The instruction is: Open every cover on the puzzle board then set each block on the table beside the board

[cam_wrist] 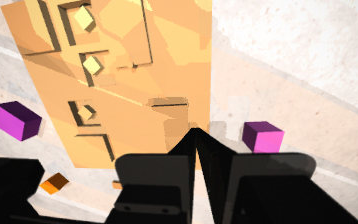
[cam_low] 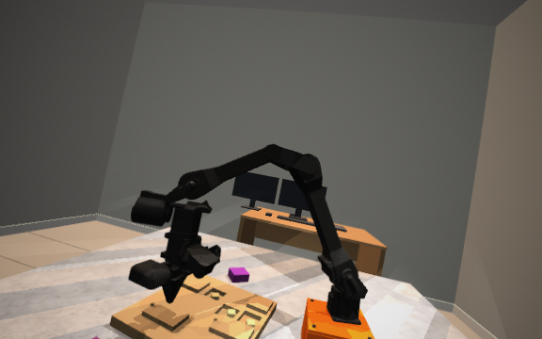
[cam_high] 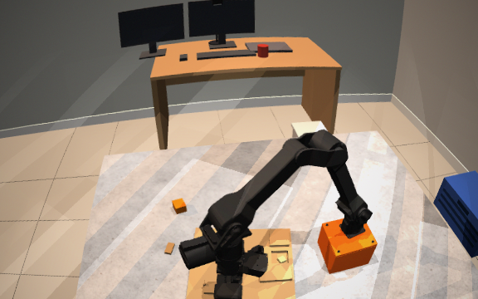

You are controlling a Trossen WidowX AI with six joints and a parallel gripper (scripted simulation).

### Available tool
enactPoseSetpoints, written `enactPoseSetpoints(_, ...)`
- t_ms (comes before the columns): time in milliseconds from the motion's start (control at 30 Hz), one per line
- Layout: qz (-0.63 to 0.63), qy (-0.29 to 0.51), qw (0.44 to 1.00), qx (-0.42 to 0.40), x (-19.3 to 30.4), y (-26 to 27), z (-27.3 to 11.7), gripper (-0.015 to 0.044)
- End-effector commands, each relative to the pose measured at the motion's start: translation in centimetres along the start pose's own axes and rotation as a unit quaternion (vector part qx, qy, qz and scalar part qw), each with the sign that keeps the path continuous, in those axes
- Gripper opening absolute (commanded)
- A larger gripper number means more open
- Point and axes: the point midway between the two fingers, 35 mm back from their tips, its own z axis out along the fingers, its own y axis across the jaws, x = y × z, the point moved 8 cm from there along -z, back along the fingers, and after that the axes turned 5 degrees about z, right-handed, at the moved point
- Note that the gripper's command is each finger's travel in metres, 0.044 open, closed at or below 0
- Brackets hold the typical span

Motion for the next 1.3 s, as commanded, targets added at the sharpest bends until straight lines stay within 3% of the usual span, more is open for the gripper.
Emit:
enactPoseSetpoints(0,-0.004,-0.002,1.0,-0.003,0.0,0.0,0.2,0.0)
enactPoseSetpoints(1267,-0.004,-0.002,1.0,-0.003,0.1,0.0,2.3,0.0)
